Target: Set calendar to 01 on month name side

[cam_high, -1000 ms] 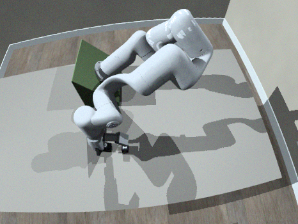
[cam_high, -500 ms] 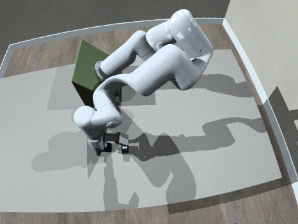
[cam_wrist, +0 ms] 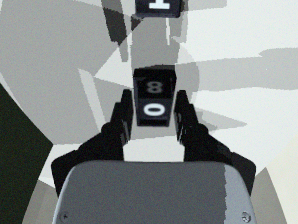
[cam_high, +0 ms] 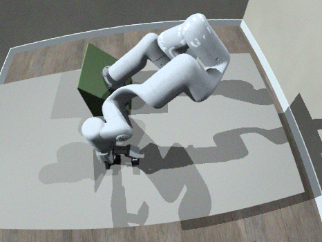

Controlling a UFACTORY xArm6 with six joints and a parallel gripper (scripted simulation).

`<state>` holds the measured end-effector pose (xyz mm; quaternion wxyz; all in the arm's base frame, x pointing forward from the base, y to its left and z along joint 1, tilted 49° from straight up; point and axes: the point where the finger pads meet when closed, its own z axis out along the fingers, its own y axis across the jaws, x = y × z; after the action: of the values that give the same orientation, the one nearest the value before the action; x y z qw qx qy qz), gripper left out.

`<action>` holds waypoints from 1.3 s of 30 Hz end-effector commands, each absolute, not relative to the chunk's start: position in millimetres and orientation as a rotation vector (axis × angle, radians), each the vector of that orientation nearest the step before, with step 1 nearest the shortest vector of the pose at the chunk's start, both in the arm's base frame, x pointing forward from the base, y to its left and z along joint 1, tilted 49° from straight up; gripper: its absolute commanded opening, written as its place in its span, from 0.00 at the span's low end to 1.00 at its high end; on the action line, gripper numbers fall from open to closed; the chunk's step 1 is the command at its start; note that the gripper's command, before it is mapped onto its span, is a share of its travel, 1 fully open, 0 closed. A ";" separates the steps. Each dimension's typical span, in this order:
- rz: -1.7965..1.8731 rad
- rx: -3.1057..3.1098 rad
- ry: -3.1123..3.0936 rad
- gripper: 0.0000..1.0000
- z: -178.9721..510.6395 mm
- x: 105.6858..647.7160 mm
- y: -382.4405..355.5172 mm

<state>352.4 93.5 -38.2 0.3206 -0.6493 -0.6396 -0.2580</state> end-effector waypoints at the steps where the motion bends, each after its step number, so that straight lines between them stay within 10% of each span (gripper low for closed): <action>1: -0.681 -1.708 -1.682 0.47 -39.8 353.6 95.0; 39: -0.681 -1.708 -1.682 0.47 -42.5 353.3 98.2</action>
<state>352.1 98.9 -43.0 0.3204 -0.6493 -0.6396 -0.2582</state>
